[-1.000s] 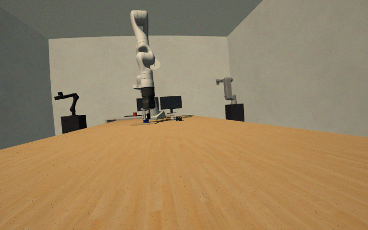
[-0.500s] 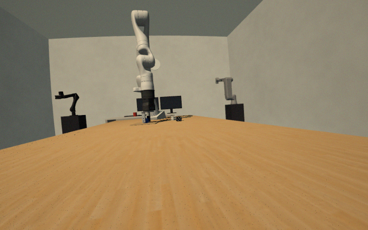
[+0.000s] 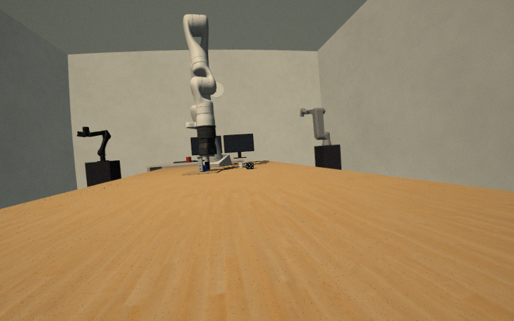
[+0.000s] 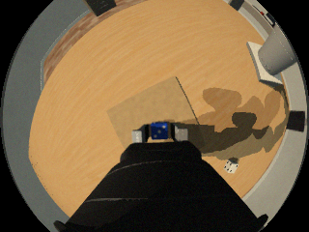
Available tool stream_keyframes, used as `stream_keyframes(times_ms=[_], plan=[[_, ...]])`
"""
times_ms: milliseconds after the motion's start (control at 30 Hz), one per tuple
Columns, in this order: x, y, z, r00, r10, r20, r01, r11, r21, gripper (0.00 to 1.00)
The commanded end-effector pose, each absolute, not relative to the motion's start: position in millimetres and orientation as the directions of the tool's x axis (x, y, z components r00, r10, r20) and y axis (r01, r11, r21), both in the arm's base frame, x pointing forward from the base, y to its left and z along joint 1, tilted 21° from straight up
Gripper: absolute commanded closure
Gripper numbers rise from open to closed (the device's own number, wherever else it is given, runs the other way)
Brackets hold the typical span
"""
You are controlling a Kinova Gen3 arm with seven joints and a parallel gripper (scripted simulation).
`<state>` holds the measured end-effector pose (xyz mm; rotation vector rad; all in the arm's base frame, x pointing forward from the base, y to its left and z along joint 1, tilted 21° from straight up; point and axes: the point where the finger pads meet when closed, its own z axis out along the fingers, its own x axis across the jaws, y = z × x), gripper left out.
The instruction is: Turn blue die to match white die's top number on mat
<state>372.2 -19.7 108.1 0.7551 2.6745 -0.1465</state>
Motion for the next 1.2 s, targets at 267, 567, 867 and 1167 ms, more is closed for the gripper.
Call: stream_keyframes(times_ms=[267,567,867,1167], plan=[[372.2,-18.8,106.8,-0.795,0.485,-0.365,0.521,0.853,-0.001,0.21],[372.2,-18.8,106.8,-0.795,0.485,-0.365,0.521,0.853,-0.001,0.51],[372.2,-18.8,106.8,-0.795,0.485,-0.365,0.521,0.853,-0.001,0.51],[372.2,-18.8,106.8,-0.795,0.485,-0.365,0.521,0.853,-0.001,0.51]])
